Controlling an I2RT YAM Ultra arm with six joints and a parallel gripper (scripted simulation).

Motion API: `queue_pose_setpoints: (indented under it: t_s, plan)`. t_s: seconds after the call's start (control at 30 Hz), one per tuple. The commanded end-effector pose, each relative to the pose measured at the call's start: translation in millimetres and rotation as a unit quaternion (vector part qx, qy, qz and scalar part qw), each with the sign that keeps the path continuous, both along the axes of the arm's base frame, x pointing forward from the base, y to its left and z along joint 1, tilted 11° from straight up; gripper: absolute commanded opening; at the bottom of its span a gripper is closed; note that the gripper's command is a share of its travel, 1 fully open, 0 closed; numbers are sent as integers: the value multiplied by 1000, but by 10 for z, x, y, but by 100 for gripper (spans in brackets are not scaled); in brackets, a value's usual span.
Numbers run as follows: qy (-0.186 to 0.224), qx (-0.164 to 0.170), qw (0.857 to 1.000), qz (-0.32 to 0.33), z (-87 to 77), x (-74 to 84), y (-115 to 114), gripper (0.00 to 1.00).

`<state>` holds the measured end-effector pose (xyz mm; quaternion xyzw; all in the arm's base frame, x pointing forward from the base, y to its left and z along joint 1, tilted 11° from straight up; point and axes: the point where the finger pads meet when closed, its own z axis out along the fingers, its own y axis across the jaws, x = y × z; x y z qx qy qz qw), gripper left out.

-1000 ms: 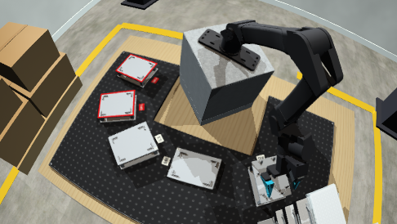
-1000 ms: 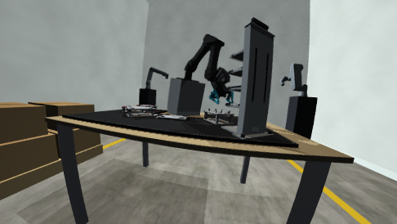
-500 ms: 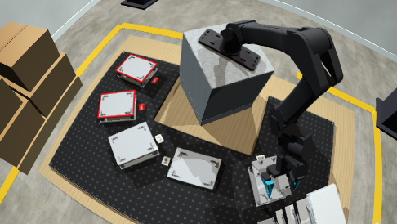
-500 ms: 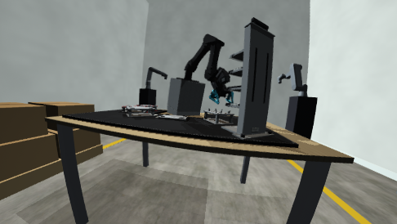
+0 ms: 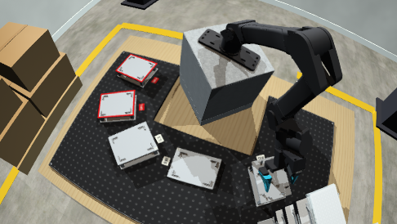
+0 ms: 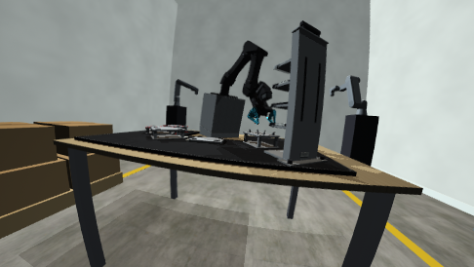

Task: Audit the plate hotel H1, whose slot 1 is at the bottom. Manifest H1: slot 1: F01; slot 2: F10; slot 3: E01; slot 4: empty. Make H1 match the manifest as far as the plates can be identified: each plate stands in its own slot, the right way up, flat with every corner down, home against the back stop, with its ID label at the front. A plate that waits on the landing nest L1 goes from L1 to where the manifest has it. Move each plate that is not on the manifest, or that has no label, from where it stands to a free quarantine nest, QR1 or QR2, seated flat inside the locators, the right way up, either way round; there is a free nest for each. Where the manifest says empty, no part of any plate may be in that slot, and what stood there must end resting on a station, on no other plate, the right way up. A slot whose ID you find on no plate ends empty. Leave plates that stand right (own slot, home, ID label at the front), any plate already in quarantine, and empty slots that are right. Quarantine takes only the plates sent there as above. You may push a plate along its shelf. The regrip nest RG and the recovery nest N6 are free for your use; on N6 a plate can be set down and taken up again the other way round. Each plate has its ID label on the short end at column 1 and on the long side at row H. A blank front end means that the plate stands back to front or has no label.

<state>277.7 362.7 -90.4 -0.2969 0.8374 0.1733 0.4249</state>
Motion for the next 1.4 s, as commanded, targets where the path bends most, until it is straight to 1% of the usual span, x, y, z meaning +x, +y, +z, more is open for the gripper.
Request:
queue_pose_setpoints:
  t_s: [0.0, 0.2, 0.27, 1.37]
  plan:
    - [-8, 13, 1000, -1, 75, -5, 23, 100]
    - [-8, 13, 1000, -1, 101, -74, -37, 100]
    - [-8, 13, 1000, -1, 101, -74, -37, 100]
    - [-8, 13, 1000, -1, 344, -398, -330, 100]
